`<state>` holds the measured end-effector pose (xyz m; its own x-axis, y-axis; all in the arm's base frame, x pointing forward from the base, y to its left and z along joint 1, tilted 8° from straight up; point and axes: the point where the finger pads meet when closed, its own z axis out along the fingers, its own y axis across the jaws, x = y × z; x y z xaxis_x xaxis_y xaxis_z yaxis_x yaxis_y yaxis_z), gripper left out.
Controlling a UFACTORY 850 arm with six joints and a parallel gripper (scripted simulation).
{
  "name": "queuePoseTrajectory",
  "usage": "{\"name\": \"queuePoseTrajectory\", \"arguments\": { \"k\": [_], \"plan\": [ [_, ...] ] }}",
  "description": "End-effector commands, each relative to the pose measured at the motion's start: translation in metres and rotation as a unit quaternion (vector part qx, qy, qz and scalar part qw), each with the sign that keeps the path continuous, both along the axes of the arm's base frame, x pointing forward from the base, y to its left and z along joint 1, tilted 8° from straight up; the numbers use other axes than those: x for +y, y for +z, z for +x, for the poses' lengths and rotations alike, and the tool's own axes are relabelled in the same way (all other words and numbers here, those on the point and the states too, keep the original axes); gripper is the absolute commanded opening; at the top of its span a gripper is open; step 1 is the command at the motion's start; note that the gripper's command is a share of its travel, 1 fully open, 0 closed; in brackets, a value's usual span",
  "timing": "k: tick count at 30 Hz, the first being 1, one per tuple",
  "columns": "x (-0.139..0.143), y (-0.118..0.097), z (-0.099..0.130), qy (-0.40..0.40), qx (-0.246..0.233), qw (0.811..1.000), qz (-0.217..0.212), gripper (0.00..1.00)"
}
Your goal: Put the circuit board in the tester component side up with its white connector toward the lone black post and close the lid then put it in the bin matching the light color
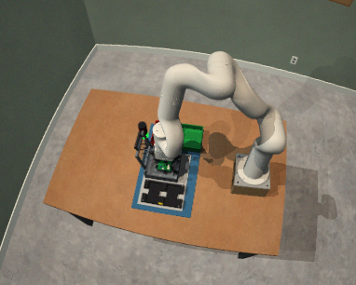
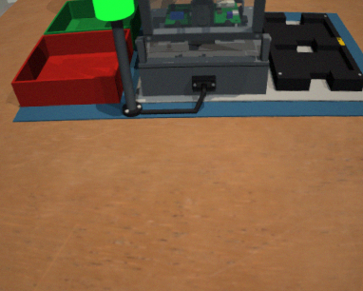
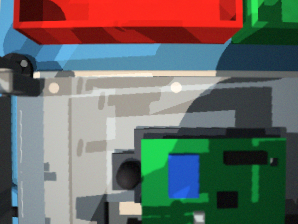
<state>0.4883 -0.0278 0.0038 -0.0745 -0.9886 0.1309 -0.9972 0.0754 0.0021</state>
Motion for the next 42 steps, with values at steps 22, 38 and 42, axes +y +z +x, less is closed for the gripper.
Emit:
{"name": "queuePoseTrajectory", "arguments": {
  "k": [22, 38, 42],
  "plan": [
    [0.0009, 0.0064, 0.0009, 0.000, -0.001, 1.000, 0.000, 0.79],
    [0.0013, 0.0096, 0.0009, 0.000, -0.001, 1.000, 0.000, 0.79],
    [0.0014, 0.0106, 0.0009, 0.000, -0.001, 1.000, 0.000, 0.79]
  ]
}}
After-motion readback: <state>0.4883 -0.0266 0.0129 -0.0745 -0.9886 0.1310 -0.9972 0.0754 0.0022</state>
